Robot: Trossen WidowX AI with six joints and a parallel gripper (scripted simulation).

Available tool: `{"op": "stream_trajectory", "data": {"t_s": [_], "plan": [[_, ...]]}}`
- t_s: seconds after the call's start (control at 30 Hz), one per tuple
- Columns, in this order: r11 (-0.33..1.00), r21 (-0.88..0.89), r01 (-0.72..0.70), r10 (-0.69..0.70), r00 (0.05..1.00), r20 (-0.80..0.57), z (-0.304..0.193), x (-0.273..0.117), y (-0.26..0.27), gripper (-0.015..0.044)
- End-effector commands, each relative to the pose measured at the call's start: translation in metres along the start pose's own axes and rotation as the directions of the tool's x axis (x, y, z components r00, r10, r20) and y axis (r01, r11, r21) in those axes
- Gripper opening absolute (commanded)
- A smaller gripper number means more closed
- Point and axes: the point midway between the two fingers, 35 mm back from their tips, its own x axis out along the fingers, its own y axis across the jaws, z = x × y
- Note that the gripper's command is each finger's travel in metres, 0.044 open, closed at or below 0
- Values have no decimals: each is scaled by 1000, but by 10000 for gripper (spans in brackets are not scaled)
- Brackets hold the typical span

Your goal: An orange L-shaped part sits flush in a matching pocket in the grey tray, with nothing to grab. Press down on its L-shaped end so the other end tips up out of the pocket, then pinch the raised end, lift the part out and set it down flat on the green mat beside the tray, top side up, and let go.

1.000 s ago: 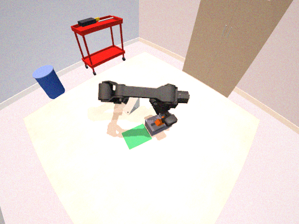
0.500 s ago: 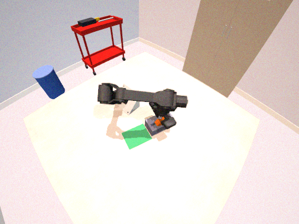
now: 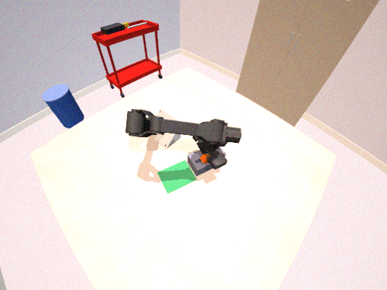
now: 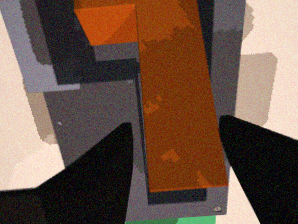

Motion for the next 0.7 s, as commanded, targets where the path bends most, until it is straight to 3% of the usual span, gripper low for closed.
{"op": "stream_trajectory", "data": {"t_s": [0.0, 0.3, 0.4, 0.67], "plan": [[1000, 1, 0, 0, 1000, 0, 0, -1, 0, 142], [1000, 1, 0, 0, 1000, 0, 0, -1, 0, 82], [1000, 1, 0, 0, 1000, 0, 0, -1, 0, 3], [1000, 0, 0, 0, 1000, 0, 0, -3, 0, 0]]}}
